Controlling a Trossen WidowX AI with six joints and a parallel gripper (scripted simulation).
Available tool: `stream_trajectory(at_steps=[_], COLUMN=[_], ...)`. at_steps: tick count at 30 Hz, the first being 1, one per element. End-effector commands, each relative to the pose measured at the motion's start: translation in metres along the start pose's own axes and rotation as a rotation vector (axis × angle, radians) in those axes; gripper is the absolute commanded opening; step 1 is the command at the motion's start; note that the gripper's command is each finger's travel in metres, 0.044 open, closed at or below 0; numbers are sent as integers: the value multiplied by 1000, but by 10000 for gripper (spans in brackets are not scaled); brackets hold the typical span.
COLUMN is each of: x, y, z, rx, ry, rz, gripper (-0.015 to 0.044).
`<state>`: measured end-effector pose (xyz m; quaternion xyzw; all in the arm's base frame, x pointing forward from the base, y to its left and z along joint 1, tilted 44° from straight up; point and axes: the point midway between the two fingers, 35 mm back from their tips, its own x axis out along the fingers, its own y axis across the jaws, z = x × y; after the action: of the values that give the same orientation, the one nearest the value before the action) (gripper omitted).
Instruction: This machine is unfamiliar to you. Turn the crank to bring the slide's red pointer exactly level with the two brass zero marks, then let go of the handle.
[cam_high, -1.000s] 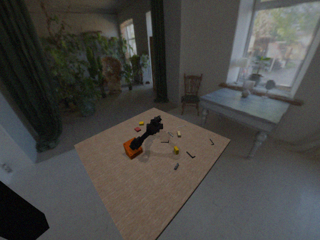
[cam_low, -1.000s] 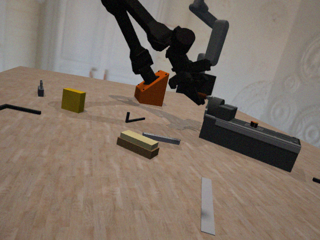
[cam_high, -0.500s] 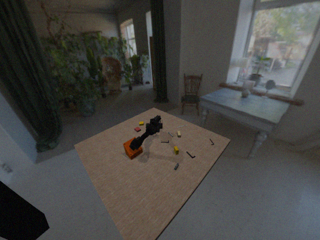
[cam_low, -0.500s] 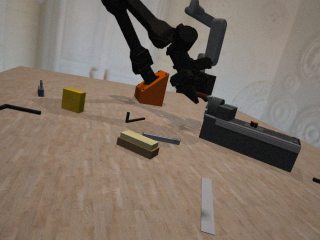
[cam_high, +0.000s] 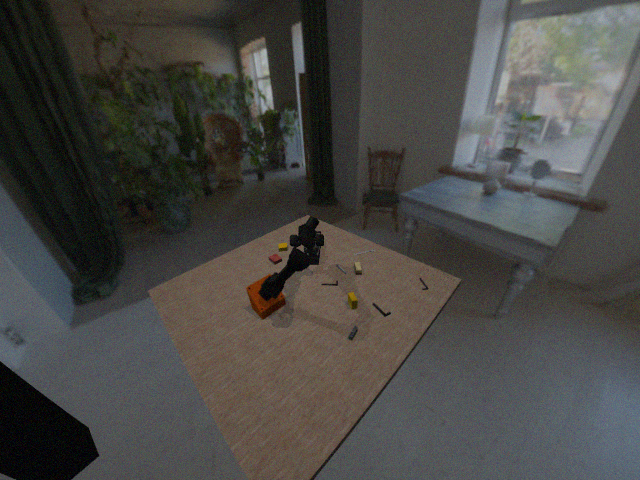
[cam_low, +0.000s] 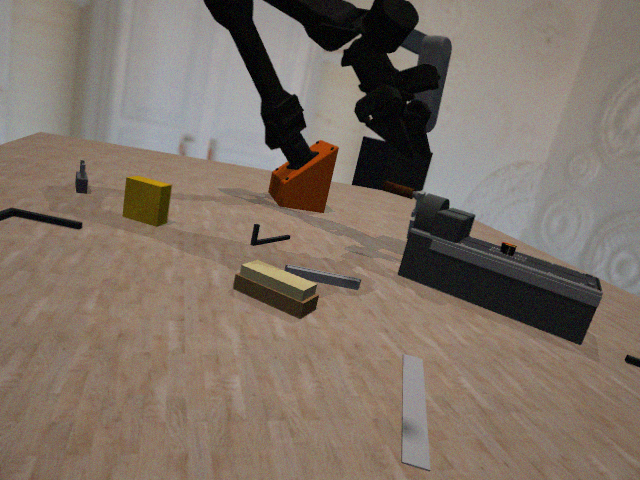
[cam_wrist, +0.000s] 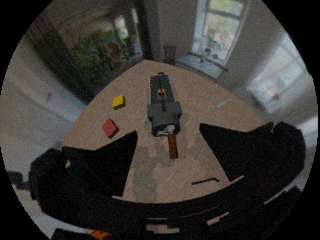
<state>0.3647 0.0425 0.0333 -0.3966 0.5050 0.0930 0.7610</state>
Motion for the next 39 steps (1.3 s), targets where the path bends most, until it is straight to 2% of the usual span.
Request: stream_trajectory(at_steps=[1, 28, 32, 39], x=[-15, 70, 76, 114], y=[-4, 2, 3, 3], z=[14, 110, 109, 74], rx=[6, 159, 163, 162], ry=[-10, 62, 63, 63], rz=[-10, -239, -245, -246], gripper=[440, 440, 440, 440])
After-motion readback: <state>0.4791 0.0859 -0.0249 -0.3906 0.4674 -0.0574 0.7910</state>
